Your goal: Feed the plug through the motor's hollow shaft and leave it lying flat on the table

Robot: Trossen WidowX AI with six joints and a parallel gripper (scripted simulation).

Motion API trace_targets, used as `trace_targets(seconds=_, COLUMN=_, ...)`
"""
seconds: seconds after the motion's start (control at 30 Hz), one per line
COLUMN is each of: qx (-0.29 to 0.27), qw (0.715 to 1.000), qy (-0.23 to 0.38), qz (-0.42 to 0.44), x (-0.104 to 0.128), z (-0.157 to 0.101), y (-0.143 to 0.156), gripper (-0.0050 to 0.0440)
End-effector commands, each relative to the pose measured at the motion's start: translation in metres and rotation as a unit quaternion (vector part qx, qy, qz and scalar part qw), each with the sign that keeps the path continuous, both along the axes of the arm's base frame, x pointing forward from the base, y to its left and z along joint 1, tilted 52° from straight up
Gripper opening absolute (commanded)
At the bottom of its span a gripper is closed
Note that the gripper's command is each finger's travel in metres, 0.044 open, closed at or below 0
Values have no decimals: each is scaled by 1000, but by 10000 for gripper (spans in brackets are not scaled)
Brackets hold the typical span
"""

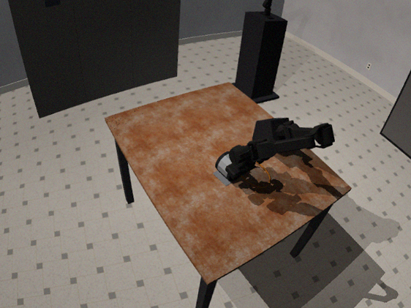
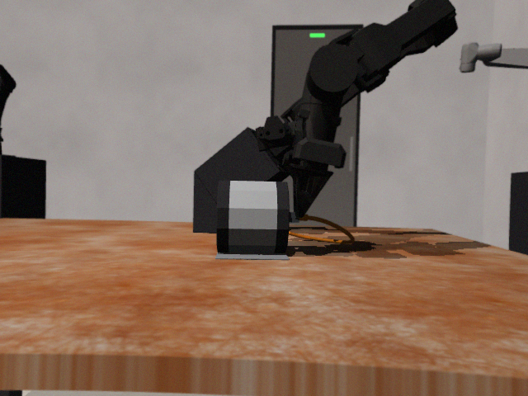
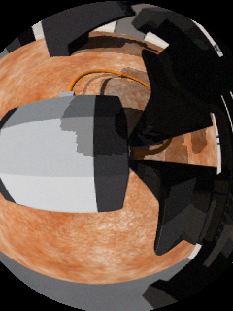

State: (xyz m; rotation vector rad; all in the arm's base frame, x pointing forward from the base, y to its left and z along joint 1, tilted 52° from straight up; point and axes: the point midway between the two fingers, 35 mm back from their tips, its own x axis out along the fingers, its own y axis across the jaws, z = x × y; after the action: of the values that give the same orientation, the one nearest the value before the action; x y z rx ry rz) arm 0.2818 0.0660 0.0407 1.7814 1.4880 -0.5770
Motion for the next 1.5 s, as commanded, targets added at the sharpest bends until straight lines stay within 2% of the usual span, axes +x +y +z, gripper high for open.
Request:
trace_targets(seconds=0.0, qx=0, qw=1000, qy=-2, qz=2, x=0, z=0, y=0, gripper=0)
trace_targets(seconds=1.47, qx=0, qw=1000, qy=-2, qz=2, x=1, z=-4, y=-4, gripper=0)
